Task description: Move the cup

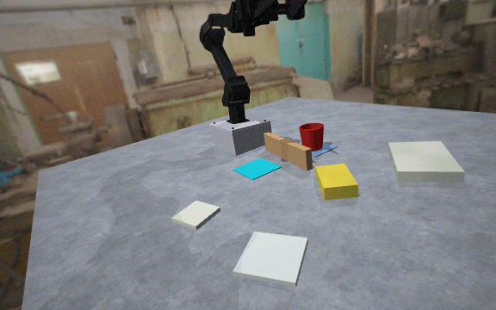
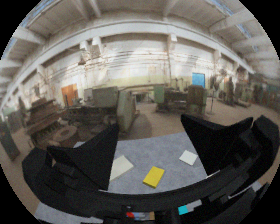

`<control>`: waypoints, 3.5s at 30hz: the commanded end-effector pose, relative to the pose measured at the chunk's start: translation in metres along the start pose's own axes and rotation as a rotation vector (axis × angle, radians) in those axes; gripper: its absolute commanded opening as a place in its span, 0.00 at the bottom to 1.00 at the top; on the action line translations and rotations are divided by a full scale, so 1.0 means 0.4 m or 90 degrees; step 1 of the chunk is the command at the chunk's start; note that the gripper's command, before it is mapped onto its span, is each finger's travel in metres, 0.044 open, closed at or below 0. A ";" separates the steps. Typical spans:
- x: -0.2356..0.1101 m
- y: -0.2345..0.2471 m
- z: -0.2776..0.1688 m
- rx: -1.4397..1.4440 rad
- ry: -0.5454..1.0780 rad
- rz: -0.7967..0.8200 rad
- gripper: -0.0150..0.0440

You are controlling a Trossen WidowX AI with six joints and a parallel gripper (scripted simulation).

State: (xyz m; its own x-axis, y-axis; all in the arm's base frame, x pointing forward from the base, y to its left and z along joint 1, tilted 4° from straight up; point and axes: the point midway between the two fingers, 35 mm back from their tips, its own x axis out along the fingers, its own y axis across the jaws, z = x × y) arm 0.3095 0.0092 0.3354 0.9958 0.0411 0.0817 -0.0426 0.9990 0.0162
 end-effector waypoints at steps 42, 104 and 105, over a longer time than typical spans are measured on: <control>-0.240 0.249 -0.689 0.502 0.973 -0.471 0.50; -0.250 0.258 -0.828 0.500 0.970 -0.468 0.25; -0.250 0.258 -0.824 0.500 0.970 -0.468 0.25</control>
State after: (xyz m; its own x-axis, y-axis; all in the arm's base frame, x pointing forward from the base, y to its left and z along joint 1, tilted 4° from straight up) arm 0.2322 0.1147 -0.0017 0.0165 0.0829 -0.9964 0.7944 0.6041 0.0634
